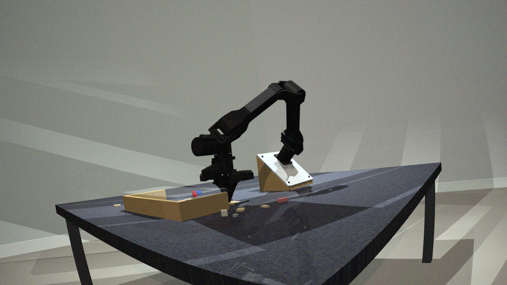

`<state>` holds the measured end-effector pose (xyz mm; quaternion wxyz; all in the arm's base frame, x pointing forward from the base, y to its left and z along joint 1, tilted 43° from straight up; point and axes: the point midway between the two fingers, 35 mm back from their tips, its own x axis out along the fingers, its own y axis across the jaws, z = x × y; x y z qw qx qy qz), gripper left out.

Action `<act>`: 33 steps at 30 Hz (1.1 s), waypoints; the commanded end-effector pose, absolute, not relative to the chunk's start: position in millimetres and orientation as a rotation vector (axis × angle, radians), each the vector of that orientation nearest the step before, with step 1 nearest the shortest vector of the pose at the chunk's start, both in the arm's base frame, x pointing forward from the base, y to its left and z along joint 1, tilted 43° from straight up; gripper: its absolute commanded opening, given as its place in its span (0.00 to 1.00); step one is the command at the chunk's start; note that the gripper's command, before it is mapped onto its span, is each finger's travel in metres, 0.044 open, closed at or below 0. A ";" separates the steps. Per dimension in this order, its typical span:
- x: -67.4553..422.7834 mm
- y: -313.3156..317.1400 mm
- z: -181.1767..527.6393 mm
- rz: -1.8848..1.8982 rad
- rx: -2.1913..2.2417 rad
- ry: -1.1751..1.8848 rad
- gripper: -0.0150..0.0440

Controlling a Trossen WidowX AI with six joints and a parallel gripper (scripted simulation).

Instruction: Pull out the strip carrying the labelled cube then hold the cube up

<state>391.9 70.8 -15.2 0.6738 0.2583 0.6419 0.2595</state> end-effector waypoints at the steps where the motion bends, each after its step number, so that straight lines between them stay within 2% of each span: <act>1: 390.8 73.5 -17.2 0.585 0.584 1.449 0.25; 33: 347.8 73.9 -21.6 0.584 0.585 1.452 0.25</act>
